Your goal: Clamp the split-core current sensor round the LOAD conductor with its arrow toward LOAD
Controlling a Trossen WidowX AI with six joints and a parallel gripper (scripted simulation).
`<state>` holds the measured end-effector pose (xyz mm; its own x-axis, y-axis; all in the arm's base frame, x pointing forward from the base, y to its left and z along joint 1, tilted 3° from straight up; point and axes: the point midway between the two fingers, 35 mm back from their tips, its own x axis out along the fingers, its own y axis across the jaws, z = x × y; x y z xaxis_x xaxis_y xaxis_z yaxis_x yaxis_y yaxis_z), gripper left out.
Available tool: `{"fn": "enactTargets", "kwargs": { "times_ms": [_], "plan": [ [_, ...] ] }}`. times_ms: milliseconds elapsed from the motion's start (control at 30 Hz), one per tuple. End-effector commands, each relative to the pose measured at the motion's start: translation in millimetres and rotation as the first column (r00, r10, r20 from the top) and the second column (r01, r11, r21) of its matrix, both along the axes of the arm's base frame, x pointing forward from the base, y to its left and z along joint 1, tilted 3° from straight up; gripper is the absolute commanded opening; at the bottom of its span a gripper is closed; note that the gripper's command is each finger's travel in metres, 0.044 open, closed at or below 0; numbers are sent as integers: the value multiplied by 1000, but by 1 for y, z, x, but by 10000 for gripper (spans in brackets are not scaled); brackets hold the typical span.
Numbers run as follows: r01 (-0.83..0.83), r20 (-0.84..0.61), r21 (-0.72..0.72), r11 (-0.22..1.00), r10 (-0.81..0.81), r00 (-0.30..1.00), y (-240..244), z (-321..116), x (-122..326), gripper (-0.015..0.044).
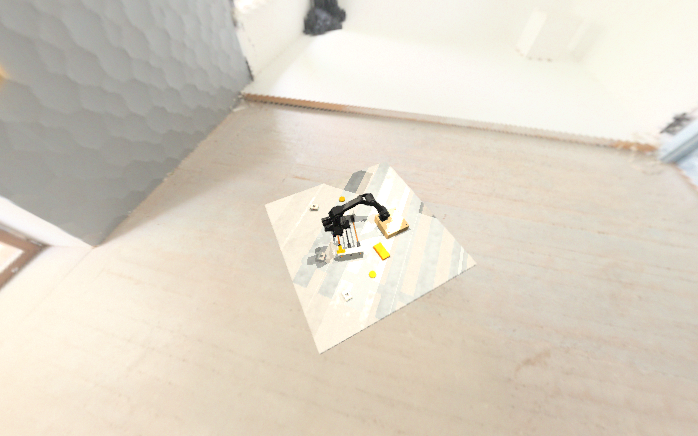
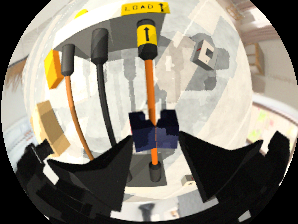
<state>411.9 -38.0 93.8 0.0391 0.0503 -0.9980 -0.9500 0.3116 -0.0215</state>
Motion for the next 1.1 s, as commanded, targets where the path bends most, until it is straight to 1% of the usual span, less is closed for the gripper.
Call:
{"fn": "enactTargets", "kwargs": {
  "times_ms": [0, 1067],
  "plan": [
    [1, -4, 2, 1000, -1, 1000, 1, -10, -1, 0],
    [-1, -1, 0, 1000, 1, 1000, 0, -8, 0, 0]
  ]
}}
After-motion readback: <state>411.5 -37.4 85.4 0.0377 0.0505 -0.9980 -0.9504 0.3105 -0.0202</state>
